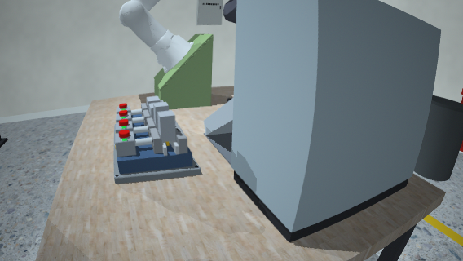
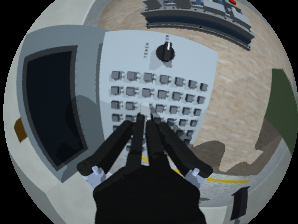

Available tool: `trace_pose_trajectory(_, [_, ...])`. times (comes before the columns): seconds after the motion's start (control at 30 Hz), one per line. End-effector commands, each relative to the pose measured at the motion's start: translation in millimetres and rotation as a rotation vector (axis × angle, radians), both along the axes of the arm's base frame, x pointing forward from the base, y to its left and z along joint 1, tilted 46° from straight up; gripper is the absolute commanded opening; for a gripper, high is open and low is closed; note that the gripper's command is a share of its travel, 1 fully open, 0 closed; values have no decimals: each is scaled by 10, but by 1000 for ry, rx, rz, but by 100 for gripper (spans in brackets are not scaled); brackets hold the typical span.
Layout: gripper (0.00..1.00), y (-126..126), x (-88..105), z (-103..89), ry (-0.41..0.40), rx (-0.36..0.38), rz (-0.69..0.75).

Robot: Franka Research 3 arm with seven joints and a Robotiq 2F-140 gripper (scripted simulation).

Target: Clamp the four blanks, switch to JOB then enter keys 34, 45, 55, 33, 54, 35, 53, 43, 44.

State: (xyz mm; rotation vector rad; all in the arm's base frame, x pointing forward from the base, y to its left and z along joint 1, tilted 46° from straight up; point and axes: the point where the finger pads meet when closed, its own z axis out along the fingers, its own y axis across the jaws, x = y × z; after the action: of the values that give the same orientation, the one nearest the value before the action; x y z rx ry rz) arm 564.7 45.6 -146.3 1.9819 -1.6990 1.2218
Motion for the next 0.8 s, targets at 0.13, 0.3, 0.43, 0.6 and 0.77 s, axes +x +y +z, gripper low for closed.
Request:
trace_pose_trajectory(0.13, [0, 4, 6, -11, -5, 6, -4])
trace_pose_trajectory(0.3, [0, -1, 9, -15, -5, 6, -4])
trace_pose_trajectory(0.43, [0, -10, 14, -24, -5, 6, -4])
trace_pose_trajectory(0.6, [0, -23, 22, -35, -5, 6, -4])
trace_pose_trajectory(0.77, [0, -38, 32, -49, -5, 6, -4])
